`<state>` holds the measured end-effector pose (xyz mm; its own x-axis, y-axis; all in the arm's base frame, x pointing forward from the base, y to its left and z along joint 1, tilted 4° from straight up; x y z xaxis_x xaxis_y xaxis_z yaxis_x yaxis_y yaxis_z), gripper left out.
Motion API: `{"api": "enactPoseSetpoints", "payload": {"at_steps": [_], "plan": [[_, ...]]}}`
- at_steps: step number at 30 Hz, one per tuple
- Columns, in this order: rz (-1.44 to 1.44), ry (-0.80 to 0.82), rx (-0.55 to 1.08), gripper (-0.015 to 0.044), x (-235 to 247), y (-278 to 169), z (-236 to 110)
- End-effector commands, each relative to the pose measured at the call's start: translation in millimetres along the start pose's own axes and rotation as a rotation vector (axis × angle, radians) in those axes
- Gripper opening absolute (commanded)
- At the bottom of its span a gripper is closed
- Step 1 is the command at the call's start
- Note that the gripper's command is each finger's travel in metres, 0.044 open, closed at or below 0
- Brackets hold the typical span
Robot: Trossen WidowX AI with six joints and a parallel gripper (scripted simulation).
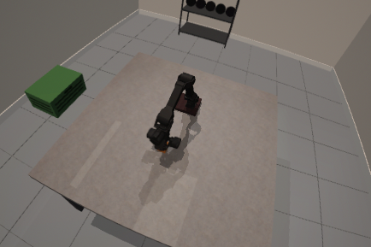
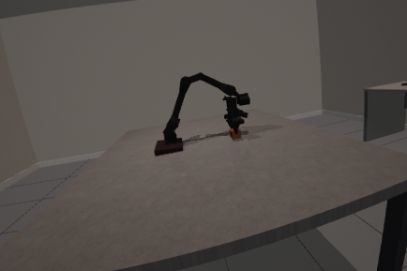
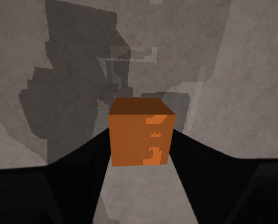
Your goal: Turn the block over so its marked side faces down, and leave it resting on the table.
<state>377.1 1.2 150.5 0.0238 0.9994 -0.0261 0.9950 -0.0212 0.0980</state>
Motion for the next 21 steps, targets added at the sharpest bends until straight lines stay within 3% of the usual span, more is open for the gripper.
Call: {"api": "enactPoseSetpoints", "payload": {"at_steps": [1, 12, 17, 21], "plan": [[-0.003, -0.001, -0.001, 0.0196, -0.1, 0.3, 0.6], [-0.003, -0.001, -0.001, 0.0123, -0.1, 0.3, 0.6], [-0.003, -0.001, -0.001, 0.0, 0.0, 0.6, -20.7], [-0.003, -0.001, -0.001, 0.0, 0.0, 0.3, -29.4]]}}
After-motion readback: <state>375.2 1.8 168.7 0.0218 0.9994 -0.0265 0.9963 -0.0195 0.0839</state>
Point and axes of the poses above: the point midway between the two fingers, 35 mm back from their tips, its own z axis out along the fingers, its own x axis across the jaws, y = z × x, the point moved 8 cm from there along -z, back along the fingers, and after that the axes turned 8 degrees about z, right-handed, at the moved point
